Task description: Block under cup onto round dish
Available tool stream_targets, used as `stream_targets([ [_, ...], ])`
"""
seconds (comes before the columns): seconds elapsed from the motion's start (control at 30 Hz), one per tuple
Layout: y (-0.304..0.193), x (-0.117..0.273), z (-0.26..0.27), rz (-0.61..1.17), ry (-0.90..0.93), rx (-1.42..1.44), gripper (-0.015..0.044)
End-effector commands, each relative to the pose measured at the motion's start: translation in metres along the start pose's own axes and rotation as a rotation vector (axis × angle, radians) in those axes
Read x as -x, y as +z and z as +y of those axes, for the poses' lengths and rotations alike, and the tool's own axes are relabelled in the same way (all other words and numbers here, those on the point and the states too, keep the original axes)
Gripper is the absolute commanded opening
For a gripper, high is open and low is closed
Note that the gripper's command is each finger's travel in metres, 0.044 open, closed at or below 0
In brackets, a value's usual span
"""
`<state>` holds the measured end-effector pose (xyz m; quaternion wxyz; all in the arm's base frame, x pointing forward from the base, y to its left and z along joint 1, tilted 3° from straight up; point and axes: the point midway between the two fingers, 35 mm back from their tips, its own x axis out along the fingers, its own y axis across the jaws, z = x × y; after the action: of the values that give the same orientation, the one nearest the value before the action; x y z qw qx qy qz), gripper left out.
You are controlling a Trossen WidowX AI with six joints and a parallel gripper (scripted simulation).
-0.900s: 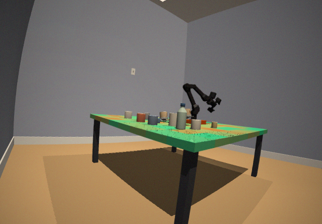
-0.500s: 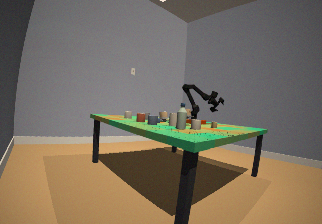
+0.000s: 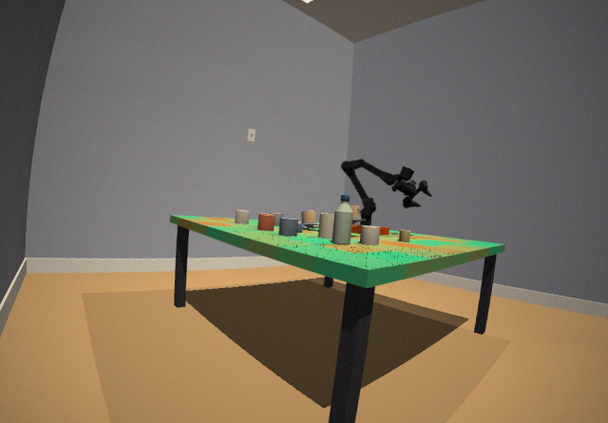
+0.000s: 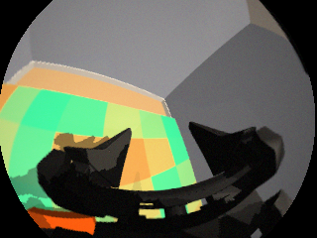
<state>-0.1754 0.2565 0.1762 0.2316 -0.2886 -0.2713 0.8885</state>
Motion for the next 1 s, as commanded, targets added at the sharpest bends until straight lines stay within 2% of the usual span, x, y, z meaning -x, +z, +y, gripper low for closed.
stream_targets([
  [0.0,-0.015,0.013,-0.021,0.066,-0.073,-0.076,0.044],
  [0.5,-0.088,0.084,-0.074,0.346,-0.347,-0.399,0.044],
  [0.97,-0.14,0.172,-0.09,0.572,-0.638,-0.703,0.044],
])
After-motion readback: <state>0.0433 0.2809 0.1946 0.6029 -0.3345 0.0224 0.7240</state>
